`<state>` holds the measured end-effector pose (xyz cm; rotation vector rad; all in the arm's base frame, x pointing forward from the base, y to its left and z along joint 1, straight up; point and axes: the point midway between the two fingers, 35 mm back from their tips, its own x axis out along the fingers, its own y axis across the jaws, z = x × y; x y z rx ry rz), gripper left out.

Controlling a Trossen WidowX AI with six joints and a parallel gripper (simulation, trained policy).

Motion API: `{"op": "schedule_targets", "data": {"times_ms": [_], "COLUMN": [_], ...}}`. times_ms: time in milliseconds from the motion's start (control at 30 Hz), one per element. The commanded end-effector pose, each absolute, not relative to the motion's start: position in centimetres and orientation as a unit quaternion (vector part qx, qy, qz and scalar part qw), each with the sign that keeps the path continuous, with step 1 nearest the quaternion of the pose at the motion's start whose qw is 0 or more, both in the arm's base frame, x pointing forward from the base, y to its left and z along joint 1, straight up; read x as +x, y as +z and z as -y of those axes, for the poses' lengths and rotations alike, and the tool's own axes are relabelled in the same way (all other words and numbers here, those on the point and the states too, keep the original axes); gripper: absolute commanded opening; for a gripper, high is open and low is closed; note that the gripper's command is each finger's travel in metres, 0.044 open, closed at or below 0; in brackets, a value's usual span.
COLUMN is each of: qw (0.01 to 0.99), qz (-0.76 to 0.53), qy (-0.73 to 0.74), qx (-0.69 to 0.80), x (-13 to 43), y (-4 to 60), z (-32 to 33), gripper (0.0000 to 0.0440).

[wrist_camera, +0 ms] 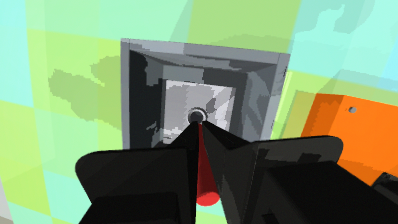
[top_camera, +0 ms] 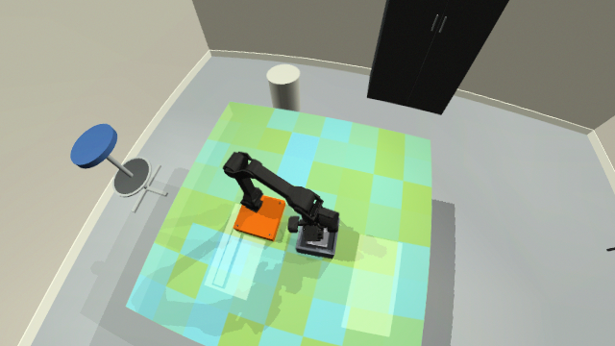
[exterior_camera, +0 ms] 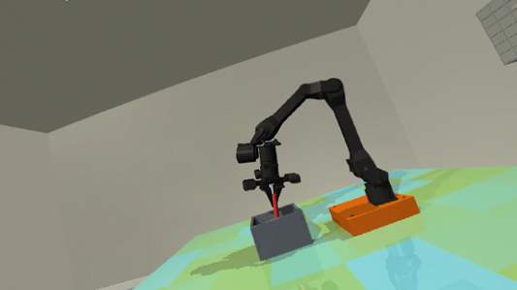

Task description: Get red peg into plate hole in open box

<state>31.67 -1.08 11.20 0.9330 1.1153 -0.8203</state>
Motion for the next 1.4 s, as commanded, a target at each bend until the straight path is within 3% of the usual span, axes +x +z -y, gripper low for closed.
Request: {"op": "schedule_targets", "data": {"times_ms": [0, 167, 300, 433, 1367], "qw": [0.663, 0.652, 0.646, 0.644, 0.637], "qz": [-0.505, -0.52, -0.535, -0.551, -0.549], "qy": [-0.366, -0.372, -0.374, -0.378, -0.376], "qx": [0.414, 0.409, 0.396, 0.373, 0.39], "x": [32.2, 32.7, 33.0, 33.4, 38.1], "y": [10.1, 8.3, 7.0, 6.1, 5.9], "z": [1.5, 1.9, 2.2, 2.8, 7.7], "gripper": [0.0005, 0.0012, 0.0094, 0.0121, 0.0069]}}
